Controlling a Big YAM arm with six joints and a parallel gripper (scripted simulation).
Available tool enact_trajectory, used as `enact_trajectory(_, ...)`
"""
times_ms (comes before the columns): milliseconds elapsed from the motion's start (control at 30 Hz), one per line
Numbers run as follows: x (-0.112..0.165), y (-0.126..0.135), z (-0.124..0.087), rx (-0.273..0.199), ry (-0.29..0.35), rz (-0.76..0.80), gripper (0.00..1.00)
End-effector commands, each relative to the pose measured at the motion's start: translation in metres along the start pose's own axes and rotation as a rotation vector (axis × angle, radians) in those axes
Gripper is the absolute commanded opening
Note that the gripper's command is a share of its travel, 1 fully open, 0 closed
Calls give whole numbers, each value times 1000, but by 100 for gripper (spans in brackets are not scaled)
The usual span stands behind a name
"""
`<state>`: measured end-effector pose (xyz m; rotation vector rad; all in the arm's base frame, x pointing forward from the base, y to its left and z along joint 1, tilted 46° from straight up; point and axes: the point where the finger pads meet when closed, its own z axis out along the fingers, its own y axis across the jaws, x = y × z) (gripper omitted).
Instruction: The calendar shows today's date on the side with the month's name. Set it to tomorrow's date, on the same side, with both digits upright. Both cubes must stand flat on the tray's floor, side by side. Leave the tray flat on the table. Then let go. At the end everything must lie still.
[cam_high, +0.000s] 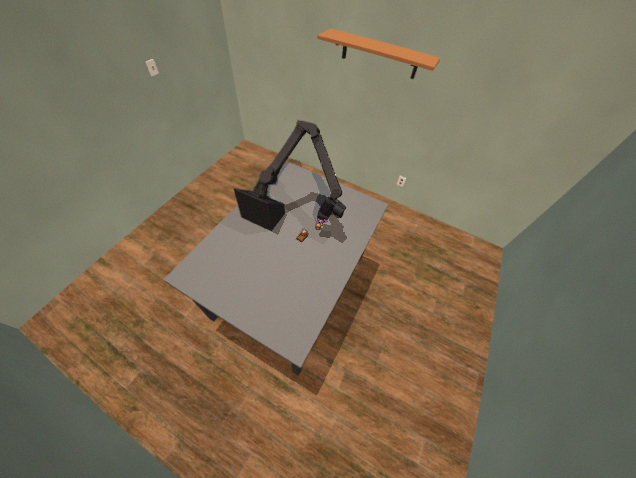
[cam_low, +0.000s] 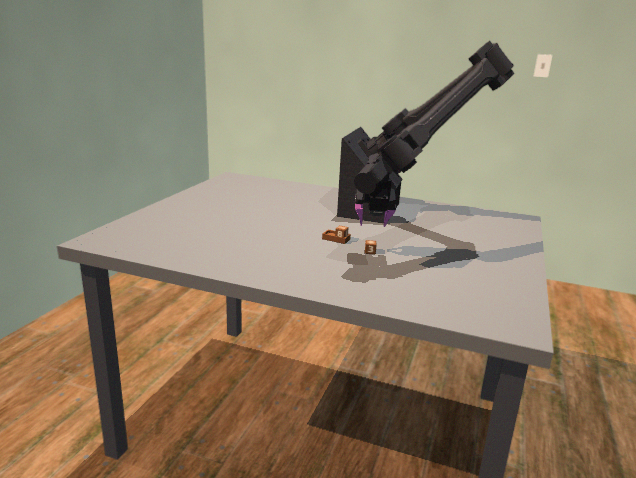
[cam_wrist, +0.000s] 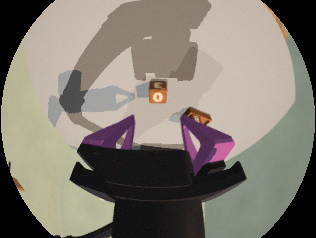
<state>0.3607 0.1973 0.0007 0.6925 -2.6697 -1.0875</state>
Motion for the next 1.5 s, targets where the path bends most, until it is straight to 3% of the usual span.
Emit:
enact_trajectory(0,-2,-3,-16,13,-90,19,64)
enact_trajectory(233,-1,-2,-16,10,-264,15,64)
enact_trajectory(367,4,-9,-7,3,-265,36,64)
enact_trajectory(400,4,-9,-7,3,-265,36,100)
enact_trajectory(533,0,-1,-15,10,-282,13,100)
enact_trajectory(1300,11,-4,-14,3,-261,26,100)
enact_trajectory(1333,12,-6,-12,1,-255,33,45)
enact_trajectory(1467,12,-6,-12,2,-256,33,45)
